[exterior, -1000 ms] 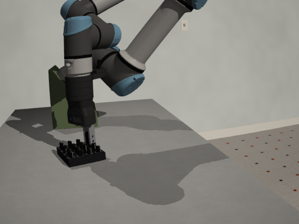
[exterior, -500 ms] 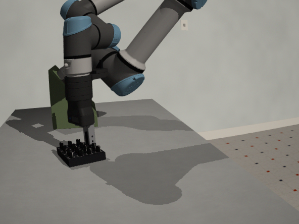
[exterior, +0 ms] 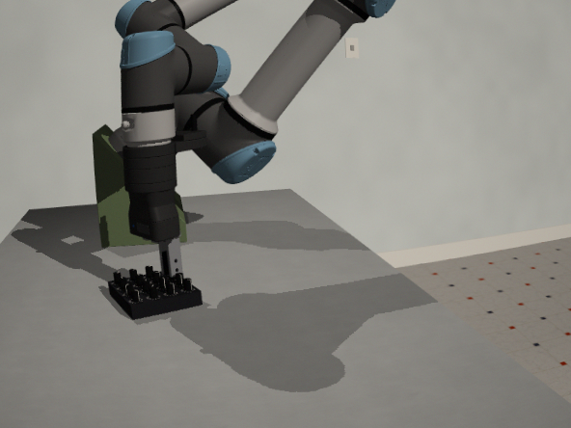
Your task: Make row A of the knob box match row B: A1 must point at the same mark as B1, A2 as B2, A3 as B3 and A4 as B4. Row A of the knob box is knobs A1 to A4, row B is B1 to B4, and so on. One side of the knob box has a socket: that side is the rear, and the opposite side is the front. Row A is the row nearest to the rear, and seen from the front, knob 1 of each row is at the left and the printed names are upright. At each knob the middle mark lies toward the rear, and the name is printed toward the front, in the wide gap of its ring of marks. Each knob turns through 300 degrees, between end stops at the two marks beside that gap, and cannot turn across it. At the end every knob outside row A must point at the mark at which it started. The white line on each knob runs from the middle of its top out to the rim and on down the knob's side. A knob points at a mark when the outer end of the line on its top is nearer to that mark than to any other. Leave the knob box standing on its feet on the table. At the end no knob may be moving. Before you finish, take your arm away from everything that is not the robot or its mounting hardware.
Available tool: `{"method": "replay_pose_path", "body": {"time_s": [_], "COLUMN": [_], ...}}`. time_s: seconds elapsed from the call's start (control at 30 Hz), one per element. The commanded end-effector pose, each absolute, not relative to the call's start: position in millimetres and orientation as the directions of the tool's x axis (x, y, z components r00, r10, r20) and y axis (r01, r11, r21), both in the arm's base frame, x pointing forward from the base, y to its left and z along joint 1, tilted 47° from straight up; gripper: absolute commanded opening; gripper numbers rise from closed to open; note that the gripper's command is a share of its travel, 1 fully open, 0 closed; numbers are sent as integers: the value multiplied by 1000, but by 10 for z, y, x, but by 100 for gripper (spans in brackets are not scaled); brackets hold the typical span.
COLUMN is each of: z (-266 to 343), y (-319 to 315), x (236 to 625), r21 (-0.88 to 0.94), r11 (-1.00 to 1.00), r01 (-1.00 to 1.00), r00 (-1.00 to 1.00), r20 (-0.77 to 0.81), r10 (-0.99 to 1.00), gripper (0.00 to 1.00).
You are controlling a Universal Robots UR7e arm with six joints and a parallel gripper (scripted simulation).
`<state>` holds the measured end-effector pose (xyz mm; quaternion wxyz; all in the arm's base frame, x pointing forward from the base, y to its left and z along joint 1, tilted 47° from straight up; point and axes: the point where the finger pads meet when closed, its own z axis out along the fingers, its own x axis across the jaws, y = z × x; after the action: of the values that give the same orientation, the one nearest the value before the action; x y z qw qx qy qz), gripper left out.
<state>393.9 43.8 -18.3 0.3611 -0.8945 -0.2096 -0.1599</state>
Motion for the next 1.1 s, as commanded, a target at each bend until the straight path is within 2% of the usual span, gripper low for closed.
{"method": "replay_pose_path", "body": {"time_s": [0.0,0.03,0.07,1.07], "z": [-182,-182,-182,-111], "y": [433,433,433,360], "x": [3941,3941,3941,3927], "r21": [-578,-578,-578,-578], "r11": [-652,-652,-652,-652], "r01": [490,490,490,490], "r00": [861,861,861,861], "r20": [438,438,438,438], "r10": [259,259,259,259], "gripper": [30,30,46,46]}}
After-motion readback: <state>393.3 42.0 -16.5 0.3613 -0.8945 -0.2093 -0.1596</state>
